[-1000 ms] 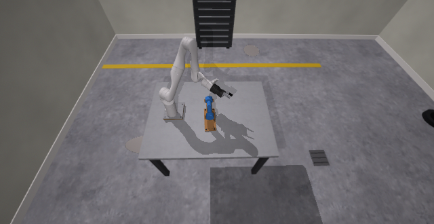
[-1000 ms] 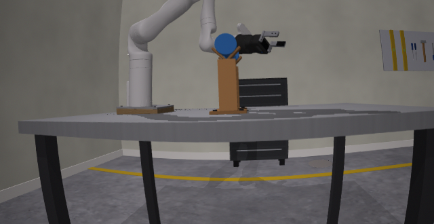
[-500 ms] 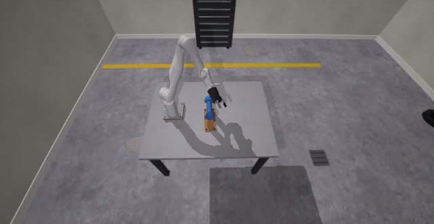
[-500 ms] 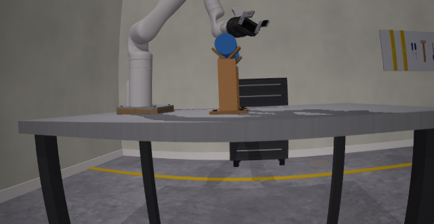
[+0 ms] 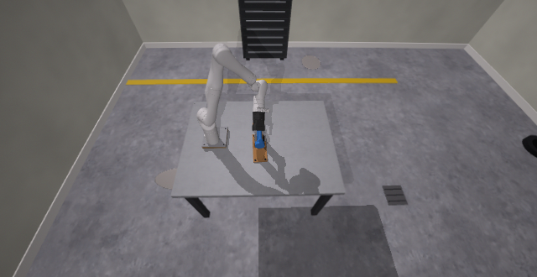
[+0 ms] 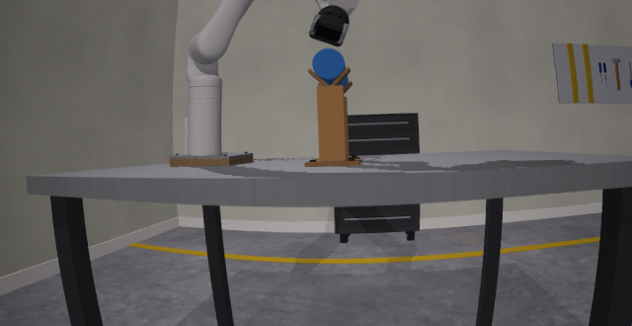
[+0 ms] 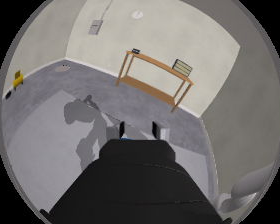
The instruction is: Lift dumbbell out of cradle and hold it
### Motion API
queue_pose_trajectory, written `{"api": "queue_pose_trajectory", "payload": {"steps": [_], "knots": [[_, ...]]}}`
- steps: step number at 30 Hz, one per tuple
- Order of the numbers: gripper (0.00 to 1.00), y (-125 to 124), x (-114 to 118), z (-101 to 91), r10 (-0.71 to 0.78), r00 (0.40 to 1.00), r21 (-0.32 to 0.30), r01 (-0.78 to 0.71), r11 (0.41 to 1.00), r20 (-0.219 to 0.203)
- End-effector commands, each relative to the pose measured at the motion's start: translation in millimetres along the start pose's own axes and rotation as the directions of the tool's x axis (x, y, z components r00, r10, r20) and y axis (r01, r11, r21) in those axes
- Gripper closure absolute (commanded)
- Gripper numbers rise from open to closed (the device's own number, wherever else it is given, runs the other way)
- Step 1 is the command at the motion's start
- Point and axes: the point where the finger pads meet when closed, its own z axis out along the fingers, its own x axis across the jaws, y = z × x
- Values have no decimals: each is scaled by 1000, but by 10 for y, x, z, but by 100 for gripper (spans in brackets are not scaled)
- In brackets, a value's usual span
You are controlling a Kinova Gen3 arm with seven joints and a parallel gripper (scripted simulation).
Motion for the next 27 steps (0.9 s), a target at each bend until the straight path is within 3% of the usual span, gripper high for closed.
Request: {"api": "queue_pose_trajectory", "payload": {"steps": [1,2,4,11,17,27], "knots": [[0,-9,115,37,72,997,-126,-73,989,-10],[0,35,145,33,84,996,-167,-86,982,-16],[0,35,145,33,84,996,-167,-86,982,-16],[0,300,229,-106,164,986,-428,-160,889,-27],[0,413,183,-324,231,973,-597,-190,780,-8],[0,416,77,-620,313,949,-737,-190,649,30]]}}
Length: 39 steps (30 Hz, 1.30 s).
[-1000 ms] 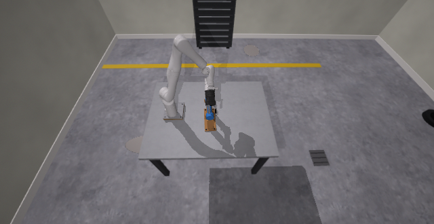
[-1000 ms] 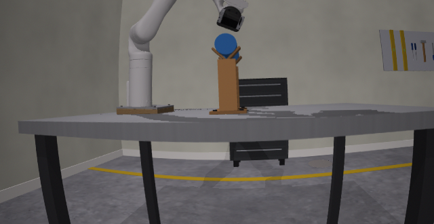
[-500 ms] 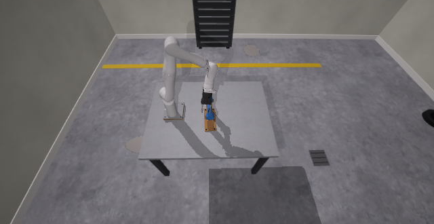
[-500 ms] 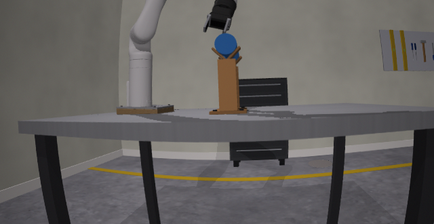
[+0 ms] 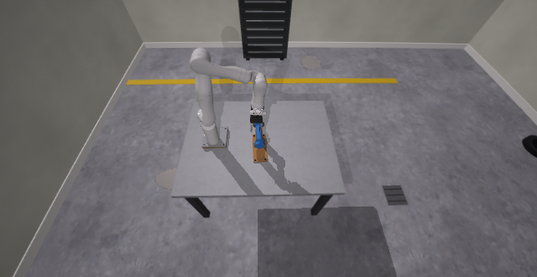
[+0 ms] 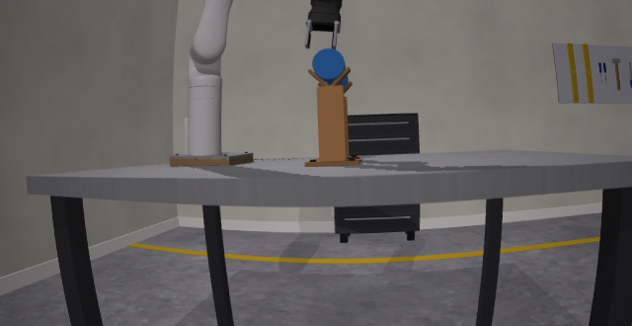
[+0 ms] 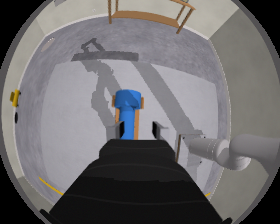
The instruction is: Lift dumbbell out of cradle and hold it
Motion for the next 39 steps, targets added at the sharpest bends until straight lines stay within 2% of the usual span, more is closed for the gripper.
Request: {"api": "queue_pose_trajectory", "payload": {"steps": [1,9,18,28,34,39], "knots": [[0,0,-41,-103,23,999,-51,-20,998,40],[0,102,-126,-255,42,994,-144,-28,989,96],[0,130,-154,-307,49,992,-171,-29,985,114],[0,132,-156,-310,49,992,-173,-29,984,116],[0,147,-174,-230,49,992,-173,-28,984,115],[0,177,-206,-44,48,992,-173,-28,984,115]]}}
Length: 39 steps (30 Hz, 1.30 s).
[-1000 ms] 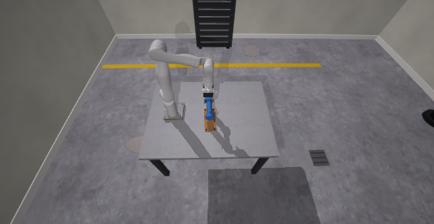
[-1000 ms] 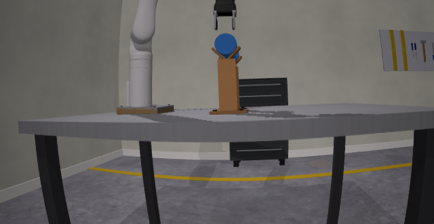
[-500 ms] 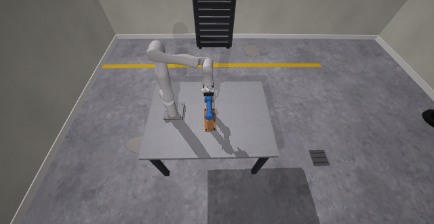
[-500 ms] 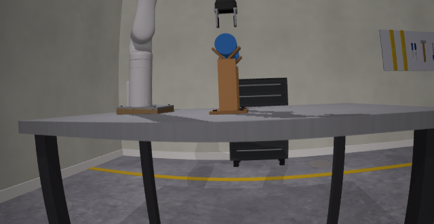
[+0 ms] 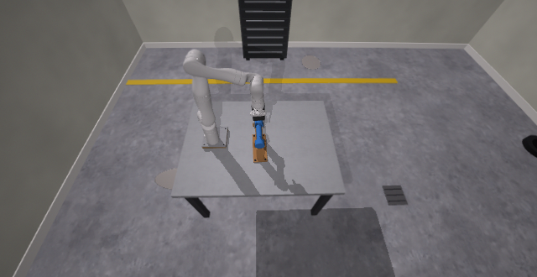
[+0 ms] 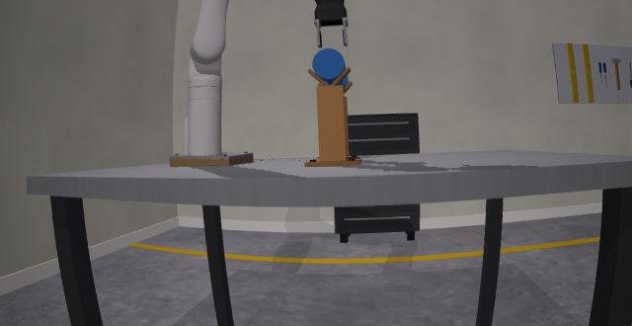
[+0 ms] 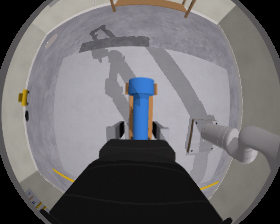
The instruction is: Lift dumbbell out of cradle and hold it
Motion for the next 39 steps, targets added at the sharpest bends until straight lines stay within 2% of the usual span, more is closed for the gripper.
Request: {"api": "queue_pose_trajectory", "payload": {"steps": [1,4,6,12,17,35,36,39], "knots": [[0,-12,33,145,3,1000,5,-3,1000,-14],[0,-20,39,301,4,1000,5,-4,1000,-15],[0,-20,39,301,4,1000,5,-4,1000,-15],[0,-15,34,601,3,1000,4,-3,1000,-15],[0,-20,43,762,4,1000,5,-4,1000,-15],[0,-23,48,817,4,1000,6,-4,1000,-15],[100,-23,48,817,4,1000,6,-4,1000,-15],[100,-23,48,817,4,1000,6,-4,1000,-15]]}}
